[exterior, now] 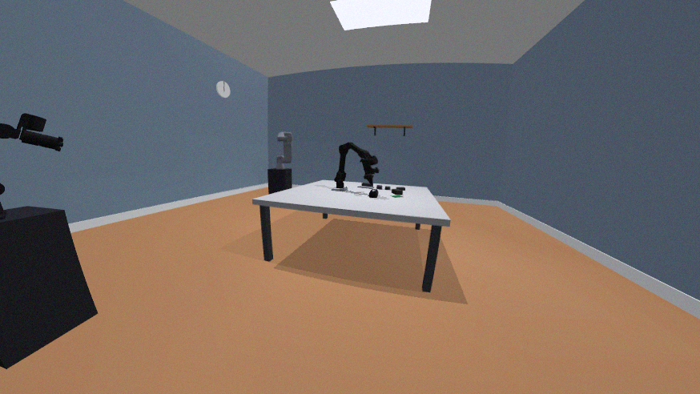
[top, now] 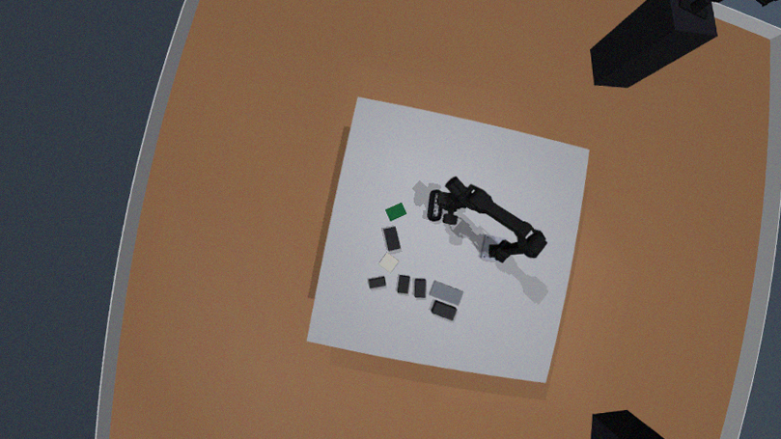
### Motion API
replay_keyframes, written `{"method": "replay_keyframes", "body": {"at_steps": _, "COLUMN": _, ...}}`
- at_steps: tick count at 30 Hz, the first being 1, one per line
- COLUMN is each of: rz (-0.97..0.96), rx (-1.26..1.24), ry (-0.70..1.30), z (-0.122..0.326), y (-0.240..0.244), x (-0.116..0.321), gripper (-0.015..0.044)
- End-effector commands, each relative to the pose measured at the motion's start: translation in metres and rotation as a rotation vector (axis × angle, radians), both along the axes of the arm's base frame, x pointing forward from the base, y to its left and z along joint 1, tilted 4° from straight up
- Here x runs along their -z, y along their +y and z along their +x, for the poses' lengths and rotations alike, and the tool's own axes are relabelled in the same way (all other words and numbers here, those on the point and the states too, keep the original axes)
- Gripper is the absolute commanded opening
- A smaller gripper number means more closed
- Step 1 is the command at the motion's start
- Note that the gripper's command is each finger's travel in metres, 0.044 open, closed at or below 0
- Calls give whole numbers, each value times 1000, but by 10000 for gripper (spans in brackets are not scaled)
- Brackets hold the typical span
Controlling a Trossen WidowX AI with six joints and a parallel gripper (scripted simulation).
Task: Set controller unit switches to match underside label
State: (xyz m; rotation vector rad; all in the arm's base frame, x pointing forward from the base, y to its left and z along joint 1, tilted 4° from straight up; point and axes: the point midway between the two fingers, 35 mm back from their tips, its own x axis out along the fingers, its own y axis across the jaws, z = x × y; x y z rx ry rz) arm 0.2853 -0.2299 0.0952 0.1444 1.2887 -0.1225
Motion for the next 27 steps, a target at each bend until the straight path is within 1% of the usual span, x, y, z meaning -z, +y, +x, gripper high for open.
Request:
{"method": "replay_keyframes", "body": {"at_steps": 1, "rz": -17, "rx": -56, "ry": -19, "z": 0, "y": 1, "x": -3, "gripper": 0}}
{"method": "replay_keyframes", "body": {"at_steps": 16, "rz": -17, "rx": -56, "ry": -19, "z": 0, "y": 1, "x": -3, "gripper": 0}}
{"method": "replay_keyframes", "body": {"at_steps": 19, "rz": 0, "rx": 4, "ry": -6, "z": 1, "y": -2, "x": -3, "gripper": 79}}
{"method": "replay_keyframes", "body": {"at_steps": 27, "rz": 133, "rx": 729, "ry": 131, "z": 12, "y": -30, "x": -1, "gripper": 289}}
